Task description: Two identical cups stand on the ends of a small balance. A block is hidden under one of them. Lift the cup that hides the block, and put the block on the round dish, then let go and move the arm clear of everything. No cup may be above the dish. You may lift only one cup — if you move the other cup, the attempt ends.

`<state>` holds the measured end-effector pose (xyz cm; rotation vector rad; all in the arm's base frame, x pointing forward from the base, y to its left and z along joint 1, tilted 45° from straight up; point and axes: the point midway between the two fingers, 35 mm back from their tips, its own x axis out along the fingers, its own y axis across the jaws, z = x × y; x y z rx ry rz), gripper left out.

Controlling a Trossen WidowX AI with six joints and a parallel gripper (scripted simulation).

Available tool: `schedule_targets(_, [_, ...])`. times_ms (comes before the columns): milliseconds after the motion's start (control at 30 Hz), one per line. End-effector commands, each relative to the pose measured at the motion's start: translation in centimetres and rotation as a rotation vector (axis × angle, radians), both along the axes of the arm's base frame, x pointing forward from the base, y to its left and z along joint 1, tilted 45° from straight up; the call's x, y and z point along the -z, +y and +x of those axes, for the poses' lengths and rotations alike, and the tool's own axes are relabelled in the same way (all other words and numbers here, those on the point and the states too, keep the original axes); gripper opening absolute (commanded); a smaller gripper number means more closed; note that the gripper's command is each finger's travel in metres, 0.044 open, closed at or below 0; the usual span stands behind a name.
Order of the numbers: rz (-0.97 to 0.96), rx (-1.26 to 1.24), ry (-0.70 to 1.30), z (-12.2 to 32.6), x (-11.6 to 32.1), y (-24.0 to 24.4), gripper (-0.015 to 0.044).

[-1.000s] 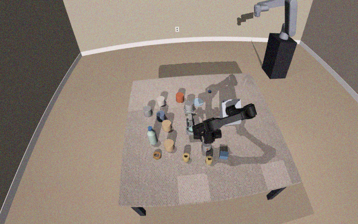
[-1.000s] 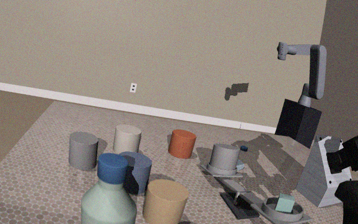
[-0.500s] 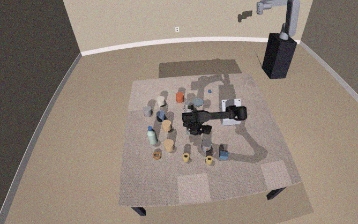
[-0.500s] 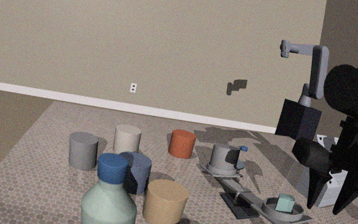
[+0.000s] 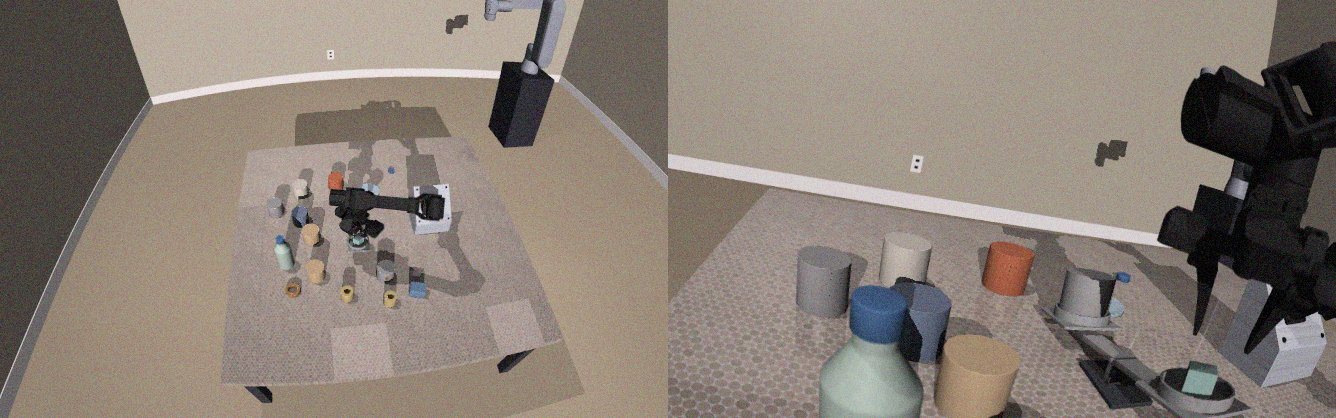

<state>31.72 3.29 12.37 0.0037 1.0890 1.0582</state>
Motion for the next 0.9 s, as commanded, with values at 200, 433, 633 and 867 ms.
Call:
schedule_targets(200, [0.017,0.007,0.016,0.3,1.2,0.8,0.0260])
schedule_targets(433, [0.017,0.007,0.016,0.4,1.8,1.4,0.0260])
schedule_targets(633, [0.017,0.007,0.016,0.4,2.5,2.1,0.0260])
schedule_targets(867, [0.018,0.007,0.016,0.4,3.3,2.9,0.0260])
